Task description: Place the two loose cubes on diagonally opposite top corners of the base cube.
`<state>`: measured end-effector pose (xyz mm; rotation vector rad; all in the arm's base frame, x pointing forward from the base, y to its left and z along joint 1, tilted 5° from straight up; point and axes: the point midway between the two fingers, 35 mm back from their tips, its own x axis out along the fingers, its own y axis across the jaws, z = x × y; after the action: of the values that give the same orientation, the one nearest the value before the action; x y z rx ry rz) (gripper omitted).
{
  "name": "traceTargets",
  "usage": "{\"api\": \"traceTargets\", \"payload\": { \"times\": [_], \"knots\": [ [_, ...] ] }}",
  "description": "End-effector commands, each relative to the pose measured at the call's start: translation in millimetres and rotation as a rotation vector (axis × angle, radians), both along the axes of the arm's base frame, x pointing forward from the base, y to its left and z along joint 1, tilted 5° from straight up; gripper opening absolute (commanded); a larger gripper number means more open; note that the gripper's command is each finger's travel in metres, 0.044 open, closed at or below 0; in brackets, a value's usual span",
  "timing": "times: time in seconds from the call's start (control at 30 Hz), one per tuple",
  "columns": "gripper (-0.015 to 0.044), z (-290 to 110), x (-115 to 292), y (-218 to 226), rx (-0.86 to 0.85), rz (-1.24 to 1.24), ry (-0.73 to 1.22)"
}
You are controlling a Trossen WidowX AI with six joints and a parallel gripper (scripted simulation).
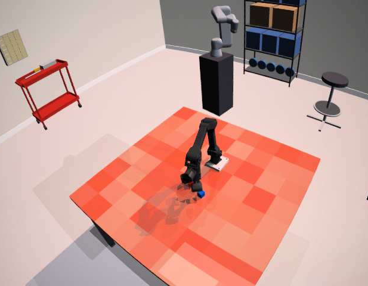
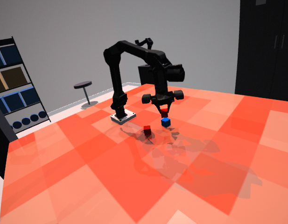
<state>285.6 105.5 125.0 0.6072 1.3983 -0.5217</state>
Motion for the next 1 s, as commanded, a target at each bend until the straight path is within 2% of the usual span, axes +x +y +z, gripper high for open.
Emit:
{"api": "traceTargets", "payload": {
  "times": [0.0, 0.37, 0.97],
  "knots": [
    [0.0105, -1.9, -1.3, 3.6, 0.001, -0.059, 0.000],
    [0.0105, -2.2, -1.3, 3.6, 0.001, -0.059, 0.000],
    [0.0105, -28.3, 2.2, 2.5, 0.002, -0.069, 0.000]
  ]
}}
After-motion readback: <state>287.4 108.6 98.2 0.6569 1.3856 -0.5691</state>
